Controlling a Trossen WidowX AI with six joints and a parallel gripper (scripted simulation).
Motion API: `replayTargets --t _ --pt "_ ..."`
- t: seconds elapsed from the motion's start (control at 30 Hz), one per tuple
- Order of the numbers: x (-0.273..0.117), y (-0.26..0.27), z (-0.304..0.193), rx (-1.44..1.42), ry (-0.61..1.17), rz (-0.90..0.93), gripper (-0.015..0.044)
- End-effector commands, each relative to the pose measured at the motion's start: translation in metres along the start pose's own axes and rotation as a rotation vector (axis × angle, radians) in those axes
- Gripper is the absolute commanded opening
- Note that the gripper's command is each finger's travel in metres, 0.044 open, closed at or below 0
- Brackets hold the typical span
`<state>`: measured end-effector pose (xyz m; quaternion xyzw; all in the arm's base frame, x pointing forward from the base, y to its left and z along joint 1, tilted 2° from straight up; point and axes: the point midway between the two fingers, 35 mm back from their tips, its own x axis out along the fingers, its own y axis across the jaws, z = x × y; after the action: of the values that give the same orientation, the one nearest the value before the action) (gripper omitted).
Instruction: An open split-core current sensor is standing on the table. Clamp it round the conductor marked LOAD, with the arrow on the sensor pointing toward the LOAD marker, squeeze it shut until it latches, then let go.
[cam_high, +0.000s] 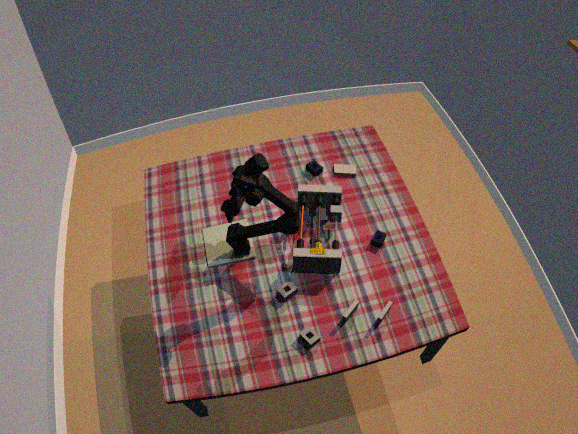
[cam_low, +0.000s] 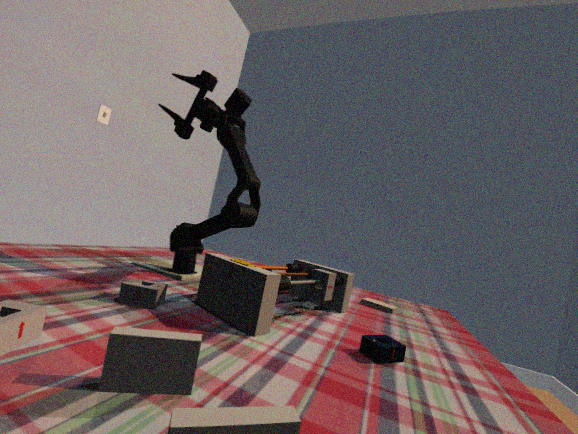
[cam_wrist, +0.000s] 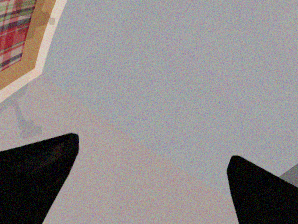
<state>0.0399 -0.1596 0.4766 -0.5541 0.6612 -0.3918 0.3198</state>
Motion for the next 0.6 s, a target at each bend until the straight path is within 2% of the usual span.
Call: replayTargets --t 0.0,0.2,0.37,0.57 --pt "0.0 0.0 -0.001 0.004 0.004 0.001 0.0426" --pt "0.003 0.015 -0.041 0.12 0.172 0.025 0.044" --pt "-0.007 0.04 -0.098 0.241 0.456 0.057 0.044" --pt "-0.047 0.071 -0.159 0.352 0.835 0.061 0.044"
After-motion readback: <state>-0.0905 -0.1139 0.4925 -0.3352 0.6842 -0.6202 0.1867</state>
